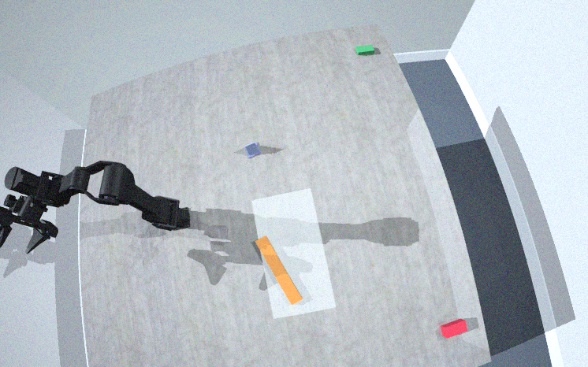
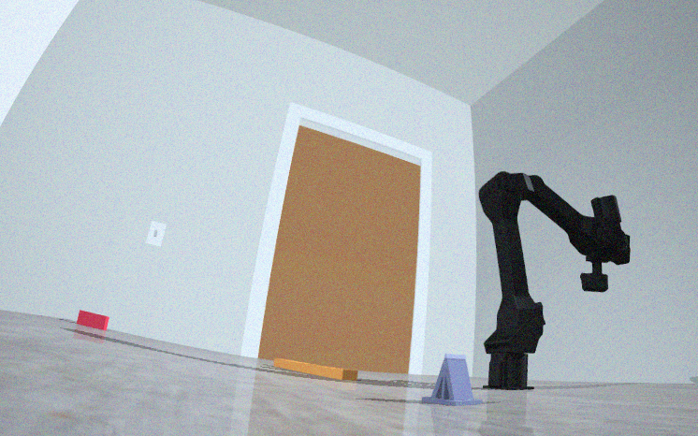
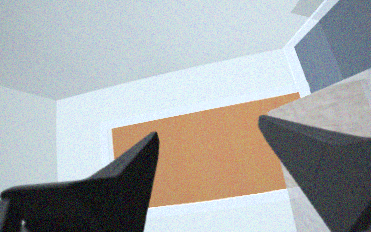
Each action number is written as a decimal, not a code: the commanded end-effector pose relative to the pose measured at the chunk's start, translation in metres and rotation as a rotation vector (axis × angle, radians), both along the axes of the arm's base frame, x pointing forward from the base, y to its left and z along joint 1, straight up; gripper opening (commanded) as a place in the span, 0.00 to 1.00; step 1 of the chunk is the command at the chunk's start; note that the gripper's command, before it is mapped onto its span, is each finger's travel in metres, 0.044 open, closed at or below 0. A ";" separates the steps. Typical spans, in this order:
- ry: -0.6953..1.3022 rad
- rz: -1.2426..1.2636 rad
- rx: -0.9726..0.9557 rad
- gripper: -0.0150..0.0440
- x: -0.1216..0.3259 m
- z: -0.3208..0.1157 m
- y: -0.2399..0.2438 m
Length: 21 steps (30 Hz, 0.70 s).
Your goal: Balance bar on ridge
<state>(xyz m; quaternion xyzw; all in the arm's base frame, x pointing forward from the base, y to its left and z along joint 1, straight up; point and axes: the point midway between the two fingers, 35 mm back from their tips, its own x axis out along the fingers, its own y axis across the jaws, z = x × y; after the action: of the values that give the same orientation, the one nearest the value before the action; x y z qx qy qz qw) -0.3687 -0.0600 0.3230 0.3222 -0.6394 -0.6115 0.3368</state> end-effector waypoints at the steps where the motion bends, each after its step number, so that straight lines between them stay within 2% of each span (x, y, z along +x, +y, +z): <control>1: 0.000 -0.004 0.000 0.89 0.000 0.000 0.001; 3: 0.000 -0.036 0.001 0.80 -0.004 -0.002 0.009; 4: 0.001 -0.061 0.003 0.79 -0.007 -0.003 0.015; 21: -0.072 -0.441 -0.011 0.79 -0.022 -0.020 0.127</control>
<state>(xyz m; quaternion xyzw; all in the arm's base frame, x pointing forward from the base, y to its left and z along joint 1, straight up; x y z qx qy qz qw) -0.3907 0.0467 0.3057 0.2127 -0.7019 -0.6500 0.1991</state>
